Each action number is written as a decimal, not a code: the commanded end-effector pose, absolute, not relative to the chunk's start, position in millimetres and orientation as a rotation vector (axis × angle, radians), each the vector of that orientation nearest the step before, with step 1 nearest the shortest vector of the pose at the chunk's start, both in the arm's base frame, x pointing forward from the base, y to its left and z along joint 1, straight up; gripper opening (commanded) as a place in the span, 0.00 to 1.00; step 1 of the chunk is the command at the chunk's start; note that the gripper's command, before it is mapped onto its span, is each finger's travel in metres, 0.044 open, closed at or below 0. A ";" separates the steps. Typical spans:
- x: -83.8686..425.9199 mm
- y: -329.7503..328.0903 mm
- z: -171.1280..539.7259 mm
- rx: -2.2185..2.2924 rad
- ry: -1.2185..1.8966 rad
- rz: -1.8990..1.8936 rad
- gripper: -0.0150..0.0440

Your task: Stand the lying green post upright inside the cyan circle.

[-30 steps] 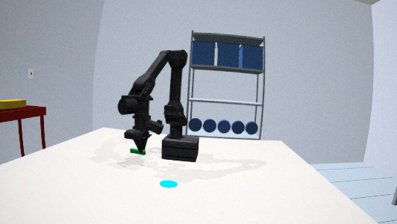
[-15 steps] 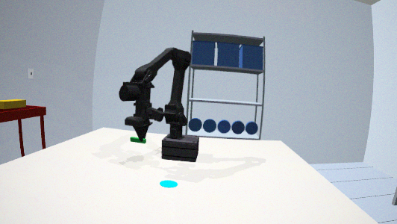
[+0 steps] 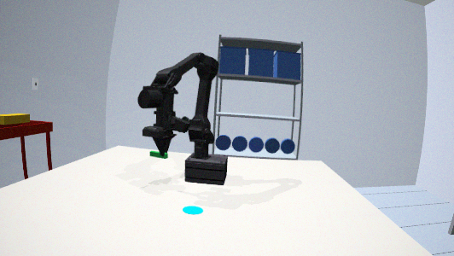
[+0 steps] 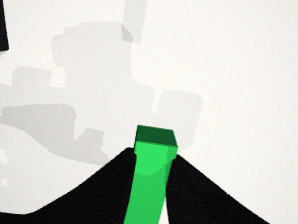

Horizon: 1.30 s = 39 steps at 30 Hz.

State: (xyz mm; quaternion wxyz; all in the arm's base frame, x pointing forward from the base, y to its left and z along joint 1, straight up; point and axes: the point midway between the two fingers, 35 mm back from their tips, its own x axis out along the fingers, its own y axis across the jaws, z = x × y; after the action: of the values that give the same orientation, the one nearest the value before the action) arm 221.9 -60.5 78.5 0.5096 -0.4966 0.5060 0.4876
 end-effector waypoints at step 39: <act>303.6 25.0 98.4 -0.890 1.360 0.871 0.29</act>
State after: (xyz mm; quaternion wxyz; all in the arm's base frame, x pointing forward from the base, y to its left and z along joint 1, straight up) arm 298.7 18.9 95.7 0.5972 -0.3915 0.5858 0.3833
